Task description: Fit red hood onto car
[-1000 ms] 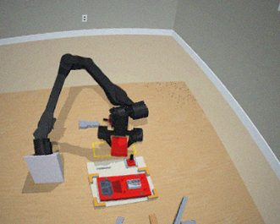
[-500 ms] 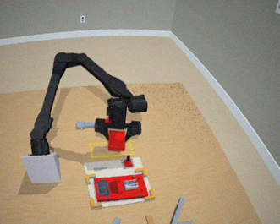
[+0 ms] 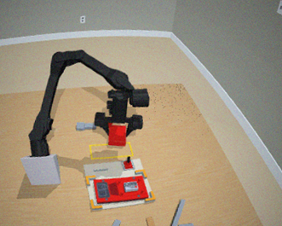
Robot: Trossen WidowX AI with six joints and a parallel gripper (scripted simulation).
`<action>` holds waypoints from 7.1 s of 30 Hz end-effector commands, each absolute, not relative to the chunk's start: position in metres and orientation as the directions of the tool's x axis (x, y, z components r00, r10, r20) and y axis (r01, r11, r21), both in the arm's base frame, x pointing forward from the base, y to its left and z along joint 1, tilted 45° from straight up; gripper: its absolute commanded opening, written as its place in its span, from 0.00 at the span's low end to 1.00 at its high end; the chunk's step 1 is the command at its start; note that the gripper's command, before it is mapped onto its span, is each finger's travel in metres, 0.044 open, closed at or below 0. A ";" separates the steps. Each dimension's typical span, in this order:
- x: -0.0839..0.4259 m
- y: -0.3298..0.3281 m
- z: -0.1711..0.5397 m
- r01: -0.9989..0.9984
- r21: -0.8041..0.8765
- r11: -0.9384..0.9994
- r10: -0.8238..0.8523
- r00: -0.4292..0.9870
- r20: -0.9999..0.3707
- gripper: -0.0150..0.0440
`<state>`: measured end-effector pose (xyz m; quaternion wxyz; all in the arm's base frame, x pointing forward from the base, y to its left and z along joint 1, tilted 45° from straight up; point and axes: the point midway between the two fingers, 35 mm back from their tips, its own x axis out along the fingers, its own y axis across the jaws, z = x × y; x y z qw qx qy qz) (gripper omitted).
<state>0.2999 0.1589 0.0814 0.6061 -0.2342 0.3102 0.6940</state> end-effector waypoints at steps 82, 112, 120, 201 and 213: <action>0.341 0.042 -0.103 -0.134 0.707 0.695 0.692 -0.145 -0.707 0.25; 0.340 0.045 -0.106 -0.134 0.707 0.695 0.692 -0.145 -0.707 0.25; 0.340 0.047 -0.109 -0.134 0.707 0.695 0.692 -0.145 -0.707 0.25; 0.349 0.005 -0.066 -0.137 0.705 0.696 0.689 -0.149 -0.709 1.00; 0.349 0.005 -0.066 -0.137 0.705 0.696 0.689 -0.149 -0.709 1.00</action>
